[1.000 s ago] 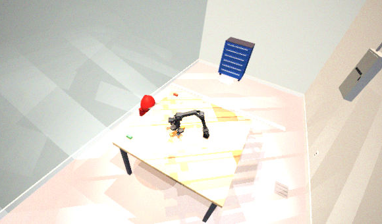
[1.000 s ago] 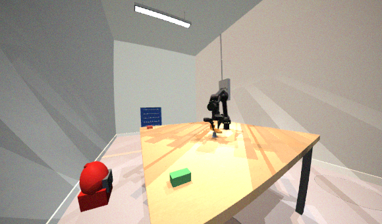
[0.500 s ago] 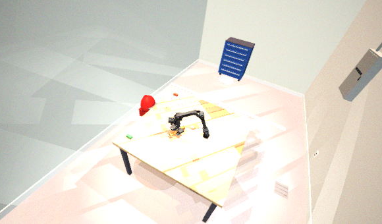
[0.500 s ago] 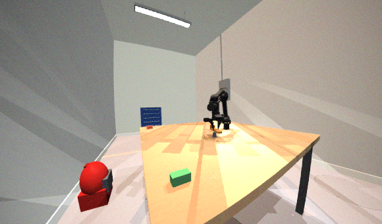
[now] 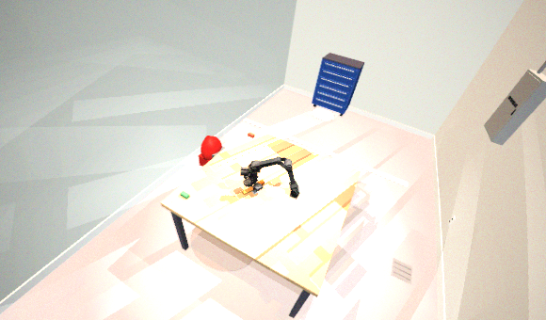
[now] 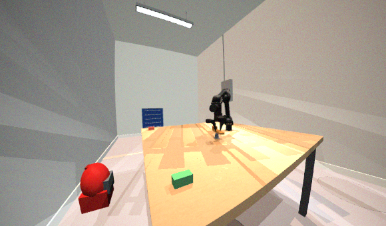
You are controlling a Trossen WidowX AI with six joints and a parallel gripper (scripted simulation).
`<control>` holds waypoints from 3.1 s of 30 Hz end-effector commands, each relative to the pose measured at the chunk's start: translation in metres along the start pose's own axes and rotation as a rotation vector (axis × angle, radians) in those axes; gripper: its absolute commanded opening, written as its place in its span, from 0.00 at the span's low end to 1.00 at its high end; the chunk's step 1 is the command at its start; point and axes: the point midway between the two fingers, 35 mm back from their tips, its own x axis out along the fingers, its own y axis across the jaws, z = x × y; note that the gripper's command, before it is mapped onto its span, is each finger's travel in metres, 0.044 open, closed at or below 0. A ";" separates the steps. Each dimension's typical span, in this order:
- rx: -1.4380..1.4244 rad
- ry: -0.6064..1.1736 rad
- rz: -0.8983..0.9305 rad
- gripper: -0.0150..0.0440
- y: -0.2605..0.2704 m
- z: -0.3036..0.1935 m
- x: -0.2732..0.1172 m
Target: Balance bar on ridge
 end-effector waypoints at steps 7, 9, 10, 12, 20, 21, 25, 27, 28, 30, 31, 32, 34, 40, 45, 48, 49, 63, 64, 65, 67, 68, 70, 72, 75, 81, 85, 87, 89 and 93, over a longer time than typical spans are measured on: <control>0.000 0.005 -0.002 0.25 0.000 -0.001 0.002; 0.000 0.005 -0.002 0.25 0.000 -0.001 0.002; 0.000 0.005 -0.002 0.25 0.000 -0.001 0.002; 0.000 0.005 -0.002 0.25 0.000 -0.001 0.002; 0.000 0.005 -0.002 0.25 0.000 -0.001 0.003; 0.000 0.005 -0.002 0.25 0.000 -0.001 0.003; 0.000 0.005 -0.002 0.25 0.000 -0.001 0.003; 0.000 0.005 -0.002 0.25 0.000 -0.001 0.004; 0.000 0.005 -0.002 0.25 0.000 -0.001 0.004; 0.000 0.005 -0.002 0.25 0.000 -0.001 0.004; 0.000 0.005 -0.002 0.25 0.000 -0.001 0.004; 0.000 0.005 -0.002 0.25 0.000 -0.001 0.004; 0.000 0.005 -0.002 0.25 0.000 -0.001 0.004; 0.000 0.005 -0.002 0.25 0.000 -0.001 0.005; 0.000 0.005 -0.002 0.25 0.000 -0.001 0.005; 0.000 0.005 -0.002 0.25 0.000 -0.001 0.005; 0.000 0.005 -0.002 0.25 0.000 -0.001 0.005; 0.000 0.005 -0.002 0.25 0.000 -0.001 0.007; 0.000 0.005 -0.002 0.25 0.000 -0.001 0.007; 0.000 0.005 -0.002 0.25 0.000 -0.001 0.007; 0.000 0.005 -0.002 0.25 0.000 -0.001 0.007; 0.000 0.005 -0.002 0.25 0.000 -0.001 0.007; 0.000 0.005 -0.002 0.25 0.000 -0.001 0.007; 0.000 0.005 -0.002 0.25 0.000 -0.001 0.007; 0.000 0.005 -0.002 0.25 0.000 -0.001 0.008; 0.000 0.005 -0.002 0.25 0.000 -0.001 0.008; 0.000 0.005 -0.002 0.25 0.000 -0.001 0.008; 0.000 0.005 -0.002 0.25 0.000 -0.001 0.009; 0.000 0.005 -0.002 0.25 0.000 -0.002 0.009; 0.000 0.005 -0.002 0.25 0.000 -0.002 0.009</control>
